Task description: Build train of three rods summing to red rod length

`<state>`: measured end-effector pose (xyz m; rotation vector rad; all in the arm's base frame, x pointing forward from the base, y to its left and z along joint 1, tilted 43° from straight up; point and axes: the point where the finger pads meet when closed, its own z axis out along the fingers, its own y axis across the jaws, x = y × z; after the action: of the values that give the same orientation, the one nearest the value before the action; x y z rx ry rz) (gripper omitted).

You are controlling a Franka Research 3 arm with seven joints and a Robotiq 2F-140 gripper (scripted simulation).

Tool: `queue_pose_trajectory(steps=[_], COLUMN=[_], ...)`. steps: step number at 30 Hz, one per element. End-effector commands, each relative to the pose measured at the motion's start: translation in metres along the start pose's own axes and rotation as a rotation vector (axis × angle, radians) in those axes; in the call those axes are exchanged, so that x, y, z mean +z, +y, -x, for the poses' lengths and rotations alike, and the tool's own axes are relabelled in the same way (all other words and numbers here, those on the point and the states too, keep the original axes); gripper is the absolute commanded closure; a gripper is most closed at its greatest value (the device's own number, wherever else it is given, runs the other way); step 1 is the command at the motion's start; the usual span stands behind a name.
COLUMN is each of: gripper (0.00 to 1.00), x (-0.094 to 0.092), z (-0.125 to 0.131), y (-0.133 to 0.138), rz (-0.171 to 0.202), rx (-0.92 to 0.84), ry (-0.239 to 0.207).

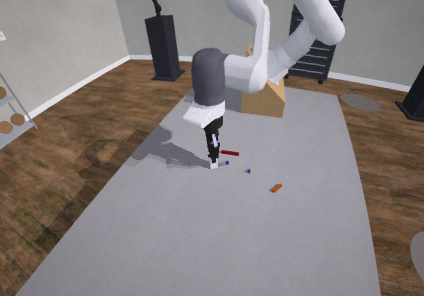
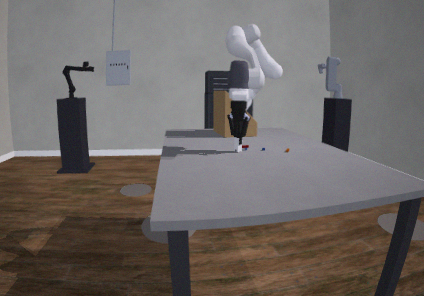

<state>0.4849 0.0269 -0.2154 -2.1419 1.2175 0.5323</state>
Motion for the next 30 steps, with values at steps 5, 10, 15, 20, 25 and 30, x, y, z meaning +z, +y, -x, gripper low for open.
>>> queue_pose_trajectory(steps=[5,10,15,20,25,30], gripper=[0.97,0.97,0.97,0.97,0.97,0.95], x=[0.0005,0.0005,0.0005,0.0005,0.0005,0.0005], z=[-0.0014,-0.0014,-0.0014,-0.0014,-0.0014,-0.0014], y=[-0.0004,-0.0004,-0.0004,-0.0004,-0.0004,-0.0004], rz=[-0.003,-0.003,-0.003,-0.003,-0.003,-0.003], rx=[0.006,0.006,0.006,0.006,0.006,0.006], ry=[0.003,0.003,0.003,0.003,0.003,0.003])
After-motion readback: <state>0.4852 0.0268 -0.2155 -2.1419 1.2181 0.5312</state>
